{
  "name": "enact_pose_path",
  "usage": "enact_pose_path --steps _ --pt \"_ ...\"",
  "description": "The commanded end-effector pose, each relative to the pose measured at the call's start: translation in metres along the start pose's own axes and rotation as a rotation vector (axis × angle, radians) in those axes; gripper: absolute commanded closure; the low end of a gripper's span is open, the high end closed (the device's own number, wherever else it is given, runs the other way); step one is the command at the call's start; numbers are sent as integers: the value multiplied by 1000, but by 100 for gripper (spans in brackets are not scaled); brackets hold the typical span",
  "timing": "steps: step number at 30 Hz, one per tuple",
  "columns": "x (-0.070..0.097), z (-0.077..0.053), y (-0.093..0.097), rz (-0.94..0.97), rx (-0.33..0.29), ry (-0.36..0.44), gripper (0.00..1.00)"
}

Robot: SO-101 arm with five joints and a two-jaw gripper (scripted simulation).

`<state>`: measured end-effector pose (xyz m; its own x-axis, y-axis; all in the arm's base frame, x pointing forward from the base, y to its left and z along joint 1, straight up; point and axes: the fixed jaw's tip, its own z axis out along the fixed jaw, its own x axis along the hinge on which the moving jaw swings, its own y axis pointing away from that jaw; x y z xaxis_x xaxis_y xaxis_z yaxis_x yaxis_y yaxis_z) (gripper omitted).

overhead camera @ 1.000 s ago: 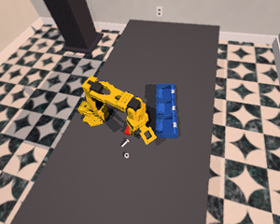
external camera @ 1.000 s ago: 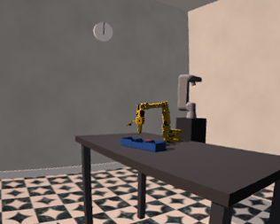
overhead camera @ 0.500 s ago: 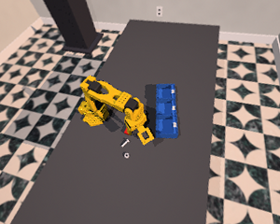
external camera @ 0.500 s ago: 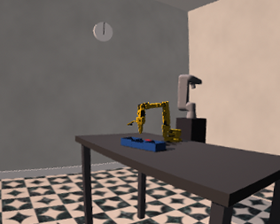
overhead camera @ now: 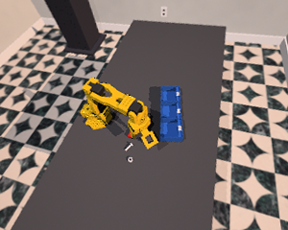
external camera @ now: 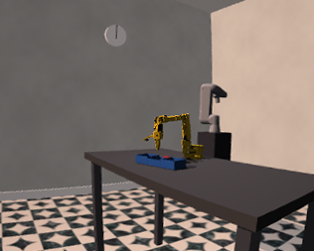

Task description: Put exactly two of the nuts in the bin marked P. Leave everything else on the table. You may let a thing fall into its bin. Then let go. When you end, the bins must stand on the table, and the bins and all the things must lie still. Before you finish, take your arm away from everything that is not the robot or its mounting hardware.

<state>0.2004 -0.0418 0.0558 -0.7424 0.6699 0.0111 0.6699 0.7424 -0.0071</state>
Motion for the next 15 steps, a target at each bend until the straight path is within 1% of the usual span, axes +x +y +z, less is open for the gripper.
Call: enact_pose_path --steps 1,6,15 --pt "-5 -6 1 1 -26 -47 77" --pt "-5 -2 1 1 -26 -47 77" --pt "-7 15 2 1 -26 -47 77"
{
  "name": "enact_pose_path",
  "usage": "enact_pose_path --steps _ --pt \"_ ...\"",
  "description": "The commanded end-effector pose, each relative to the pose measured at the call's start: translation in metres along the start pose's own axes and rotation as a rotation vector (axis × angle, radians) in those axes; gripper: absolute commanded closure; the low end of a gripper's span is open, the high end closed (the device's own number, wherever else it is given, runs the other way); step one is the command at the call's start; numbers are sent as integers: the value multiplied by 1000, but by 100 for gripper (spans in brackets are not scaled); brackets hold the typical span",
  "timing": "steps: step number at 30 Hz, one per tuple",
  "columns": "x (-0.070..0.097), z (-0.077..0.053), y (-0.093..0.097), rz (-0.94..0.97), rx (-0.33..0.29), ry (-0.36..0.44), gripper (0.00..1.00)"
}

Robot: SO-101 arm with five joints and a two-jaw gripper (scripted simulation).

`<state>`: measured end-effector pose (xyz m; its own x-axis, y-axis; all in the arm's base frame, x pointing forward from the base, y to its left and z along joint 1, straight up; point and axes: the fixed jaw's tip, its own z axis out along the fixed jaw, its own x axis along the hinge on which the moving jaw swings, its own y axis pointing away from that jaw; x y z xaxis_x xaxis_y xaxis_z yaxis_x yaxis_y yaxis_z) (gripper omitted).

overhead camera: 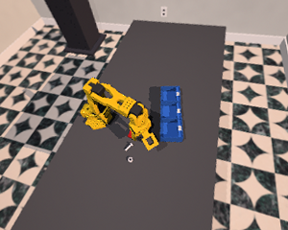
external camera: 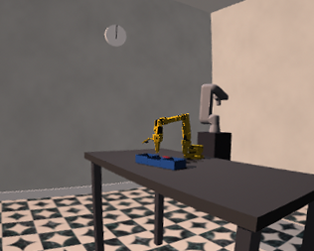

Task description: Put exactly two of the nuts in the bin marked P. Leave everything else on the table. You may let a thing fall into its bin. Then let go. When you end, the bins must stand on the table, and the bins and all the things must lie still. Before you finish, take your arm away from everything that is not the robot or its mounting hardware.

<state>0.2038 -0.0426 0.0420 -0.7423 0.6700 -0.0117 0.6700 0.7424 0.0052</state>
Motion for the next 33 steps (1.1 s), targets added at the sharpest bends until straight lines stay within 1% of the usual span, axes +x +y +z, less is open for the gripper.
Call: enact_pose_path --steps 1,5,7,14,19,26,27,33 --pt "-4 4 0 1 -14 -24 77" --pt "-4 12 0 1 -14 -24 77" --pt "-4 12 0 1 -14 -24 77" --pt "-3 22 0 1 -14 -24 77" --pt "-3 25 0 1 -14 -24 77" --pt "-3 25 0 1 -14 -24 77" --pt "0 33 -1 -8 0 2 77" --pt "0 33 -1 -8 0 2 77"
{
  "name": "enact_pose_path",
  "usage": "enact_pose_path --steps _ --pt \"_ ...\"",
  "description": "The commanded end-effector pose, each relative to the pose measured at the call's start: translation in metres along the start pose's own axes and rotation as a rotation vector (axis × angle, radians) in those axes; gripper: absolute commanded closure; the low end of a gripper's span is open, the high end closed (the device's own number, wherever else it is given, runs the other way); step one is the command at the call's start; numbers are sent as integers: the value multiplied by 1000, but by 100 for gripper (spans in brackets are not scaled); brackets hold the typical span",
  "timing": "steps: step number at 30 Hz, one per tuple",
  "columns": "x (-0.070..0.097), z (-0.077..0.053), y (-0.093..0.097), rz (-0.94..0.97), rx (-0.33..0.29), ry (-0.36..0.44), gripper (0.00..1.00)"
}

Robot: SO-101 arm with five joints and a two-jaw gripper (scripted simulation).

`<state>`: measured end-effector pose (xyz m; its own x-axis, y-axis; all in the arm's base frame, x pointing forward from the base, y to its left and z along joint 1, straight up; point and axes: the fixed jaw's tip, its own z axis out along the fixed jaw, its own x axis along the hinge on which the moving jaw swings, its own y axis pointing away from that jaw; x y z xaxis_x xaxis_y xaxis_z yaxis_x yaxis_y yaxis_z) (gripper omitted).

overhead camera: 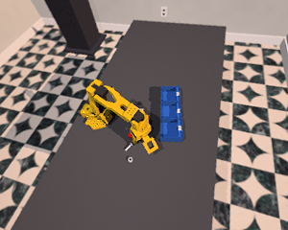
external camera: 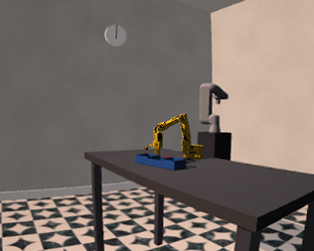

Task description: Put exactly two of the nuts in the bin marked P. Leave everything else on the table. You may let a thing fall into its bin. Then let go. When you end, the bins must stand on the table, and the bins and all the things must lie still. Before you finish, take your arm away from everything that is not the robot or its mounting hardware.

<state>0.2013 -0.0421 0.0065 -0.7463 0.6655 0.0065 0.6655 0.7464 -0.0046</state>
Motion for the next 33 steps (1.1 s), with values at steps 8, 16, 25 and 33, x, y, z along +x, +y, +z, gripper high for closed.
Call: enact_pose_path --steps 8,16,25,33 --pt "-3 -2 0 -2 -10 -17 77" --pt "-3 -2 0 -2 -10 -17 78" --pt "-3 -2 0 -2 -10 -17 81" --pt "-3 -2 0 -2 -10 -17 87"
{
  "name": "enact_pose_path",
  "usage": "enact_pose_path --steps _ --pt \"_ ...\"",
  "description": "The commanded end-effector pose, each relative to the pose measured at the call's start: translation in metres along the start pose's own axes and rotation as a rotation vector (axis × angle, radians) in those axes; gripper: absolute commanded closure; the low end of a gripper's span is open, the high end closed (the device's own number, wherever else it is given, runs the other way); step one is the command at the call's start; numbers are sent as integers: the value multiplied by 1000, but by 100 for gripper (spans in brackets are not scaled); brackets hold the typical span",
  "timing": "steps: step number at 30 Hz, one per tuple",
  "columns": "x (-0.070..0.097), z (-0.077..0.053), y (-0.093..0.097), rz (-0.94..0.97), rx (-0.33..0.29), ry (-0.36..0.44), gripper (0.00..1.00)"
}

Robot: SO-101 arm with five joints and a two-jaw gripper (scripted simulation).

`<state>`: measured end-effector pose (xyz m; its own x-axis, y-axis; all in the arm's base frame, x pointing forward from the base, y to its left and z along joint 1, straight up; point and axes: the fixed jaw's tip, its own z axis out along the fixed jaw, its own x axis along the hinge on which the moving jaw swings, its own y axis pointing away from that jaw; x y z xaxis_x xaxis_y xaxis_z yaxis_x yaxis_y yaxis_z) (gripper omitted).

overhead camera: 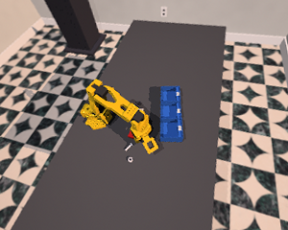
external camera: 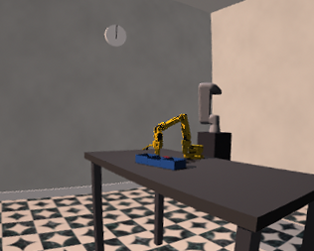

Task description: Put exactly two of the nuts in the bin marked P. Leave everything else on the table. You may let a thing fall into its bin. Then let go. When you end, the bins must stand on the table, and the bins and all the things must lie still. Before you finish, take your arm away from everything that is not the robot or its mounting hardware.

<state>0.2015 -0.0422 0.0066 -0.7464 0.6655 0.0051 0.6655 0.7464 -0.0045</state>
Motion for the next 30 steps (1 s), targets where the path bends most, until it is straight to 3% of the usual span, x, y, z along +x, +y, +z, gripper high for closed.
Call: enact_pose_path --steps 1,17,30 --pt "-3 -2 0 -2 -10 -15 88" --pt "-3 -2 0 -2 -10 -15 99" --pt "-3 -2 0 -2 -10 -15 100"
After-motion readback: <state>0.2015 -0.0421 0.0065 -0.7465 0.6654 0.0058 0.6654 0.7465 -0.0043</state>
